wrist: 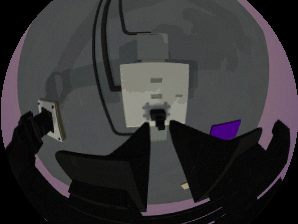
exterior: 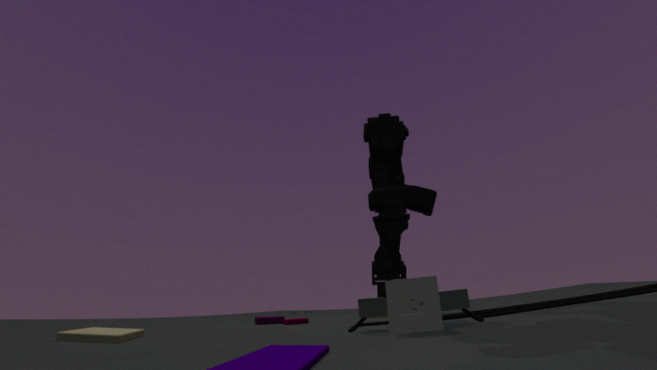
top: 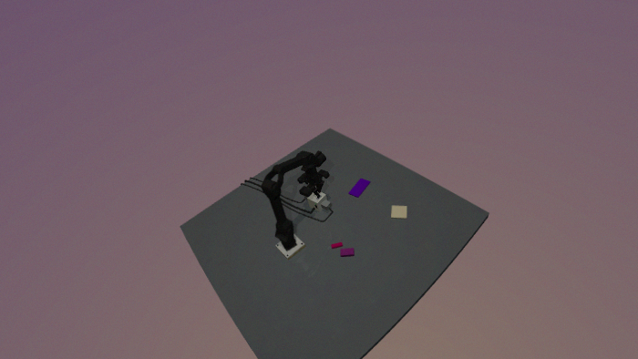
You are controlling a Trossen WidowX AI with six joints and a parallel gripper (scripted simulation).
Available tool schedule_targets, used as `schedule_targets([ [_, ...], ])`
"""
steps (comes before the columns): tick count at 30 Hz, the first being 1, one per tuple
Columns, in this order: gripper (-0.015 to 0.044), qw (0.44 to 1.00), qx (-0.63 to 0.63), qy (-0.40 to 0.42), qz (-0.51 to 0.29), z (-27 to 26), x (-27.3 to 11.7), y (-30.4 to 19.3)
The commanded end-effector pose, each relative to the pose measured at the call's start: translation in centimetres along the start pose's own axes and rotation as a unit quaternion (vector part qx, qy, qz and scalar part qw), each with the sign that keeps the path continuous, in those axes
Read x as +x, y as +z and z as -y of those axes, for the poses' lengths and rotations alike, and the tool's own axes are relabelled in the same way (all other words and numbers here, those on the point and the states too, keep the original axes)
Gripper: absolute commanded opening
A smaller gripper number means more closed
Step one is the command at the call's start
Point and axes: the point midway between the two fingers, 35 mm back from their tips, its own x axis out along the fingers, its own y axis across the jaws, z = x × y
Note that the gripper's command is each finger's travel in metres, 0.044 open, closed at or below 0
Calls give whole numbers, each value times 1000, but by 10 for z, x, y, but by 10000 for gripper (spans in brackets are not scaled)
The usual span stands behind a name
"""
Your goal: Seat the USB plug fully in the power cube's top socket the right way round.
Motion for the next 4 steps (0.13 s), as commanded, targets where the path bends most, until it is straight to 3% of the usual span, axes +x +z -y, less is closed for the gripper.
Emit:
schedule_targets([
  [1, 95, 1000, -1, -3, 0, 1, -5, 0],
  [4, 95, 1000, -1, -3, 0, 1, -8, 0],
])
